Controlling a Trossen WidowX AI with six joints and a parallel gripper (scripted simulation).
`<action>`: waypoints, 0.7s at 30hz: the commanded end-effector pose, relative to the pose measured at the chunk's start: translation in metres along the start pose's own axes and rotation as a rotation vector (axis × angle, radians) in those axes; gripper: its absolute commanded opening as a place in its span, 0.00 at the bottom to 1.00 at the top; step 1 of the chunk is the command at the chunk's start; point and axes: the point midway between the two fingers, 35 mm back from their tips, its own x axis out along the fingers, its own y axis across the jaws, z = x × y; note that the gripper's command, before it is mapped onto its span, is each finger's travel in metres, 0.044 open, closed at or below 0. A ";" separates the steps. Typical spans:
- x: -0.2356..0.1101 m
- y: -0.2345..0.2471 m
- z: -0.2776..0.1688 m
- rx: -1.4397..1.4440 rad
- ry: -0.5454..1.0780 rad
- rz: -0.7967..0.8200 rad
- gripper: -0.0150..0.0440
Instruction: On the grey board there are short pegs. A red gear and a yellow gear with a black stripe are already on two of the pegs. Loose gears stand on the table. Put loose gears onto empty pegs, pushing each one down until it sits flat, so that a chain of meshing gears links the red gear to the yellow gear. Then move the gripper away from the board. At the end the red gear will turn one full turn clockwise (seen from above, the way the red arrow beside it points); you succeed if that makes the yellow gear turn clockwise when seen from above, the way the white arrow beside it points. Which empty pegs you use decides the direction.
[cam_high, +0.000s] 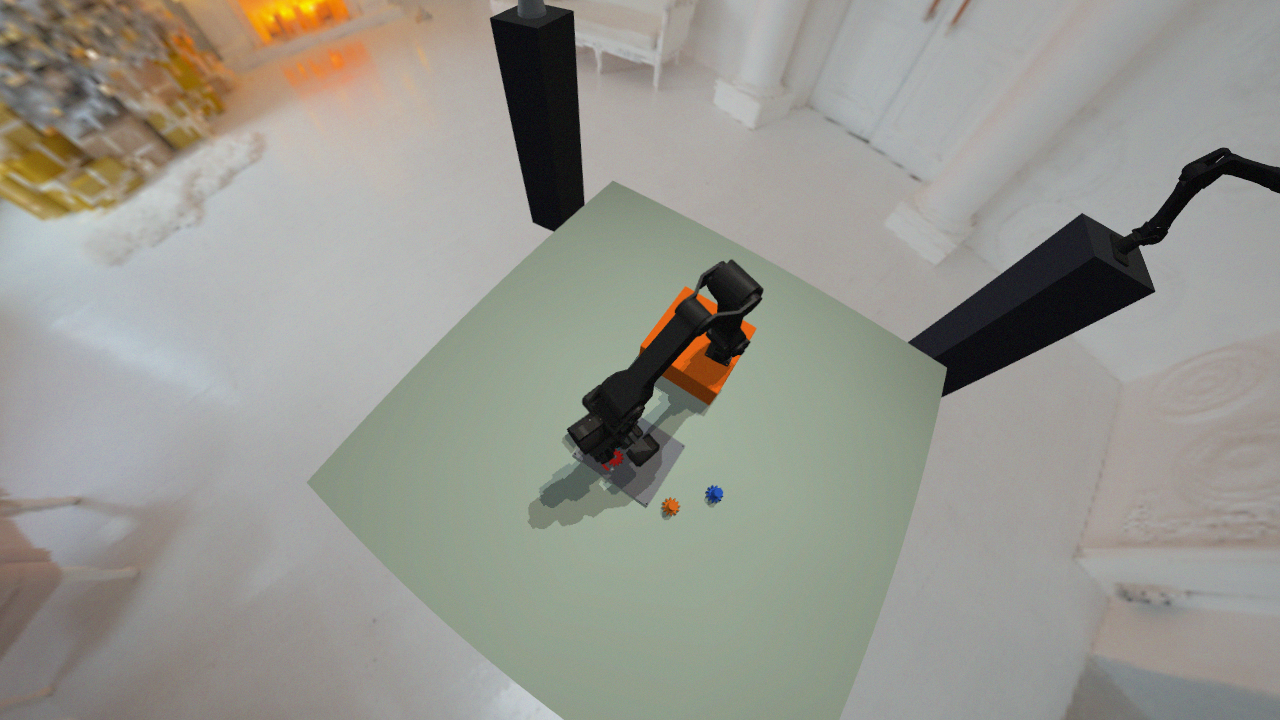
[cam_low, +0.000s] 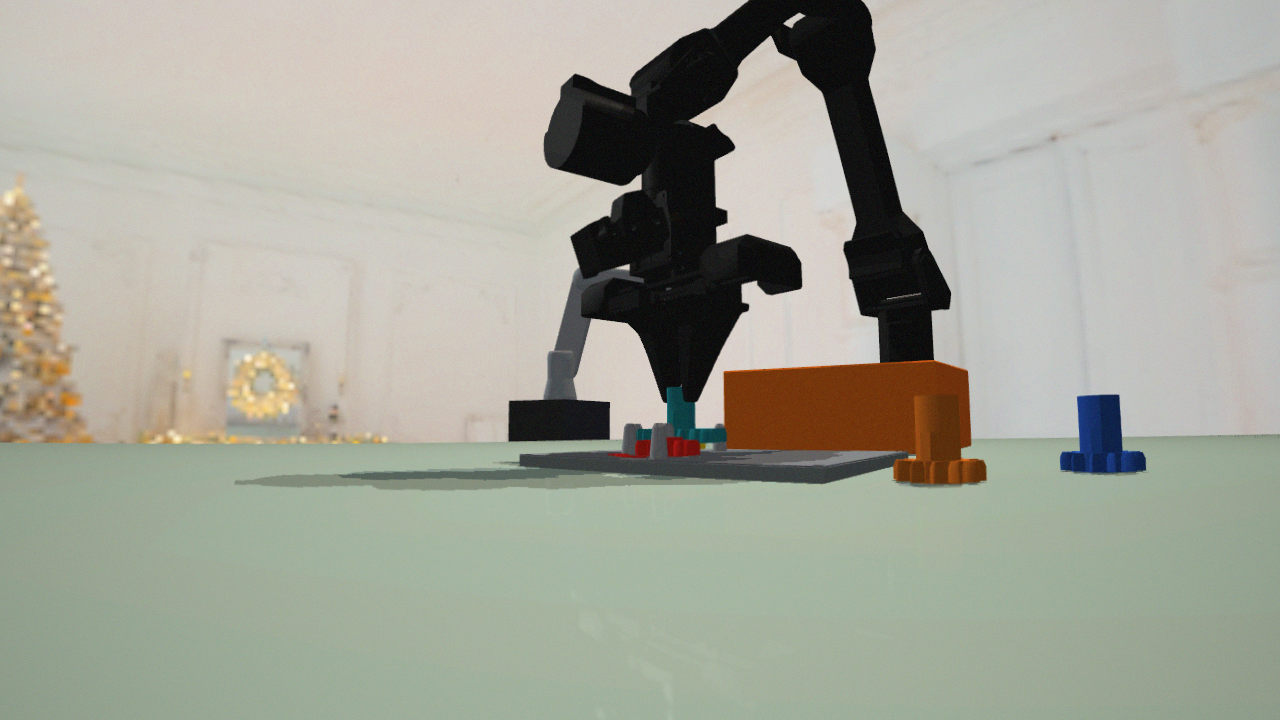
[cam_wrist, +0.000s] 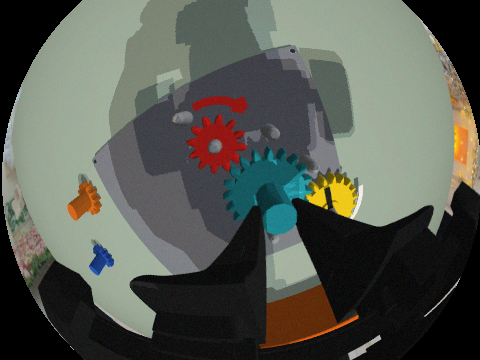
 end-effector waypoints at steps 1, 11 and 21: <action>0.002 0.000 0.000 -0.035 0.002 0.002 0.25; 0.002 0.001 0.001 0.064 0.002 0.002 0.25; 0.004 0.000 0.000 0.241 0.002 0.002 0.25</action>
